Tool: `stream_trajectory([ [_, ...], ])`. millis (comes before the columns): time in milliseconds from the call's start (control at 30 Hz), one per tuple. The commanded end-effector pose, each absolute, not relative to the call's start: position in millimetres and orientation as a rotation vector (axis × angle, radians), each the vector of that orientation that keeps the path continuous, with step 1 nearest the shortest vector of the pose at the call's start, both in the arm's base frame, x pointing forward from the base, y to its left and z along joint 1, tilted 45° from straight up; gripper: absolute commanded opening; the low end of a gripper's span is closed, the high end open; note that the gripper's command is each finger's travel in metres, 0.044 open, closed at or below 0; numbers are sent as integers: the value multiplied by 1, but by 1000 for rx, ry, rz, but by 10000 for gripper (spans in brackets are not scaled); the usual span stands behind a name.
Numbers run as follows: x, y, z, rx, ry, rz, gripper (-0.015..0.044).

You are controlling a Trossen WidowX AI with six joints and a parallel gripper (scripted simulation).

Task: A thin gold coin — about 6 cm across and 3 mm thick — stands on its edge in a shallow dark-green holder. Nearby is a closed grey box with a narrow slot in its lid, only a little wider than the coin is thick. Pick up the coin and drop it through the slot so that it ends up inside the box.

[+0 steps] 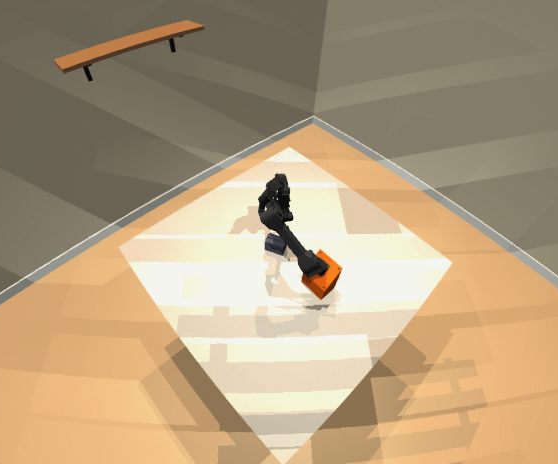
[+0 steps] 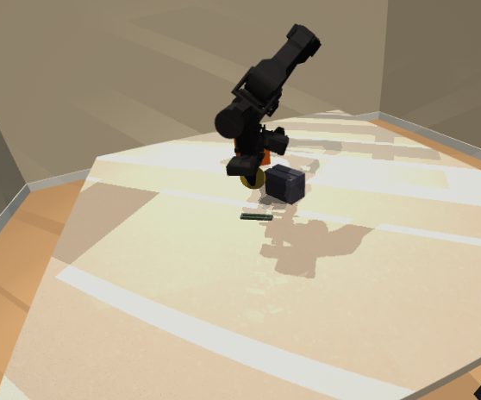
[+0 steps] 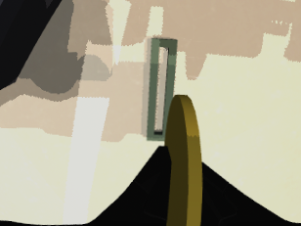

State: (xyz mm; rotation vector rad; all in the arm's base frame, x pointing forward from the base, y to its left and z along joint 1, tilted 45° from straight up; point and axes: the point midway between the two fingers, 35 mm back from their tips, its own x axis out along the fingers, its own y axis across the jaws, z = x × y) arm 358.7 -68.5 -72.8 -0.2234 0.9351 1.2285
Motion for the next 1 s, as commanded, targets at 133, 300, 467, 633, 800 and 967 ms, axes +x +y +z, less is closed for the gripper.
stream_trajectory([
  [133,359,-73,-67,-169,984,1187,0],
  [300,359,-71,-65,-34,1079,1097,0],
  [467,358,-70,-63,101,1169,1003,0],
  [633,358,-68,-61,231,1250,906,0],
  [800,358,-68,-61,248,1261,893,0],
  [967,354,-63,-54,249,1261,892,0],
])
